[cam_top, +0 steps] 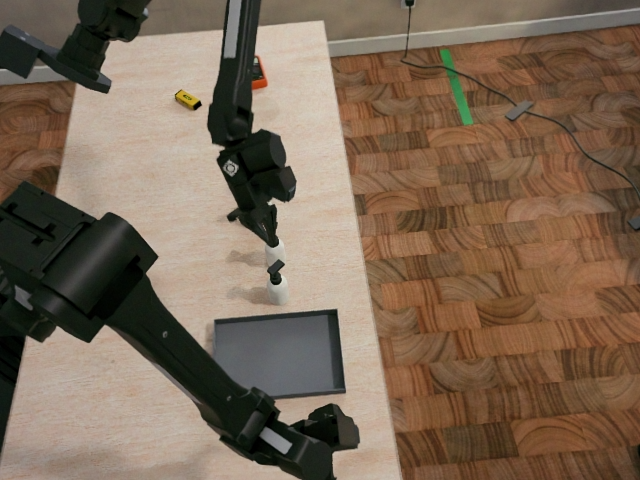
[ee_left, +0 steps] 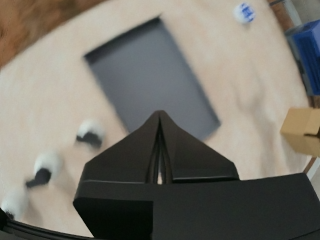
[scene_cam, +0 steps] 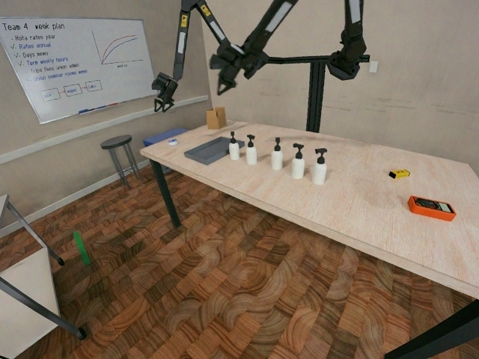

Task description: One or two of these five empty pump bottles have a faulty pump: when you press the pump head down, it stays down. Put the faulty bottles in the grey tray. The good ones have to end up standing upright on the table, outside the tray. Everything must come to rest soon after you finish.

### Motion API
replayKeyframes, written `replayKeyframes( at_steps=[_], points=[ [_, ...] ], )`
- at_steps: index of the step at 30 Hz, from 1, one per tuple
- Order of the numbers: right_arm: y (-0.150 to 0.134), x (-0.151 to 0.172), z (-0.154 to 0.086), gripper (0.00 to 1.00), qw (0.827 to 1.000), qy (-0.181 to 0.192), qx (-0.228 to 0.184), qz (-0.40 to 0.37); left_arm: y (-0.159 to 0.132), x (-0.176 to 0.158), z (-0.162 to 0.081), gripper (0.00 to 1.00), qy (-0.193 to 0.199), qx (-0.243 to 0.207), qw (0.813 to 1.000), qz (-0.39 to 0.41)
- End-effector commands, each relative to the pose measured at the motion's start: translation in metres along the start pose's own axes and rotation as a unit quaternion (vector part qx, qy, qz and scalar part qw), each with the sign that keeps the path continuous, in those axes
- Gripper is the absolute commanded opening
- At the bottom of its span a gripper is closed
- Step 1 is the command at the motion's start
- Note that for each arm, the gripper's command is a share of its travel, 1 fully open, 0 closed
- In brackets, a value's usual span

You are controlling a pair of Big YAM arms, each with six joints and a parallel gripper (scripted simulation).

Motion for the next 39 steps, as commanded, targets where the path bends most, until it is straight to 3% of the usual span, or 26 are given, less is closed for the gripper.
replayKeyframes(
  at_steps=[1, 7, 8, 10, 14, 18, 21, 22, 25, 27, 34, 39],
  points=[
    [0.007, -0.008, 0.000, 1.00, 1.000, -0.009, -0.010, -0.006, -0.005, 0.051, -0.023, 0.00, 0.043, 0.059, 0.992, -0.106],
    [0.007, -0.008, 0.000, 1.00, 1.000, -0.009, -0.010, -0.006, -0.040, 0.117, -0.069, 0.00, 0.143, 0.114, 0.964, -0.193],
    [0.007, -0.007, 0.000, 0.89, 1.000, -0.009, -0.010, -0.012, -0.046, 0.126, -0.077, 0.00, 0.159, 0.119, 0.958, -0.206],
    [0.007, -0.007, 0.000, 0.89, 1.000, -0.009, -0.010, -0.012, -0.046, 0.126, -0.077, 0.00, 0.159, 0.119, 0.958, -0.206],
    [0.015, 0.026, -0.009, 0.43, 1.000, 0.012, 0.004, -0.015, -0.069, 0.162, -0.109, 0.00, 0.222, 0.137, 0.936, -0.237],
    [0.025, 0.089, -0.019, 0.00, 0.998, 0.034, 0.048, 0.011, -0.084, 0.182, -0.128, 0.00, 0.257, 0.145, 0.923, -0.246],
    [0.031, 0.146, -0.027, 0.00, 0.994, 0.056, 0.089, 0.033, -0.085, 0.191, -0.135, 0.00, 0.271, 0.145, 0.919, -0.247],
    [0.021, 0.174, -0.023, 0.00, 0.989, 0.077, 0.119, 0.039, -0.086, 0.190, -0.137, 0.00, 0.272, 0.145, 0.920, -0.244],
    [0.036, 0.230, -0.029, 0.00, 0.981, 0.096, 0.158, 0.060, -0.087, 0.189, -0.141, 0.00, 0.271, 0.146, 0.923, -0.231],
    [0.036, 0.230, -0.029, 0.00, 0.981, 0.096, 0.158, 0.060, -0.087, 0.189, -0.141, 0.00, 0.271, 0.146, 0.923, -0.231],
    [0.054, 0.353, -0.051, 0.00, 0.954, 0.069, 0.288, 0.050, -0.090, 0.192, -0.142, 0.00, 0.276, 0.149, 0.921, -0.229],
    [0.061, 0.404, -0.060, 0.00, 0.941, 0.065, 0.330, 0.031, -0.090, 0.193, -0.142, 0.00, 0.276, 0.149, 0.921, -0.229]
  ],
)
Point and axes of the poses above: on each arm, the point where the finger pads meet when closed, its own z axis out along the fingers, its own x axis across the jaws, y = z × x, the point moved 7 cm from there along -z, back along the fingers, and after that the axes turned 13 degrees about -z, right-handed, at the moved point
